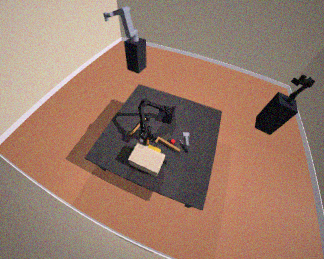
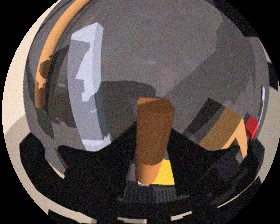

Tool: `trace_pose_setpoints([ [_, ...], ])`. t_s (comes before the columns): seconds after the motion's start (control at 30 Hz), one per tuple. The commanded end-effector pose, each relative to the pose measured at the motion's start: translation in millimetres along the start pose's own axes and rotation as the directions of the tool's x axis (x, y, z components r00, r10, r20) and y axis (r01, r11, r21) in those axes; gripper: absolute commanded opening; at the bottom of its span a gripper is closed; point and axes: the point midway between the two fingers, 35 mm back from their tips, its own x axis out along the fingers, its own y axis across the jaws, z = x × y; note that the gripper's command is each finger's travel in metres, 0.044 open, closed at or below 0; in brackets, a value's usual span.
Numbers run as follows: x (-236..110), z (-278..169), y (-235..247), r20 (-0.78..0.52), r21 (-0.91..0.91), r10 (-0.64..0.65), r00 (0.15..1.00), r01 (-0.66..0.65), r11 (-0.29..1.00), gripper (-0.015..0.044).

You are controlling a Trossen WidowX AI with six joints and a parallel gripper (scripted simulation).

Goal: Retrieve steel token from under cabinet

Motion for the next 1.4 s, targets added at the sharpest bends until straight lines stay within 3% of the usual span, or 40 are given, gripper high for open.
trace_pose_setpoints([
  [0.0, 1, 7, 0, 0.003, -0.001, -0.002, 1.0, 0.002, 1.0, 0.0],
  [1.37, 1, 54, 2, 0.005, -0.003, -0.002, 1.0, 0.002, 1.0, 0.0],
])
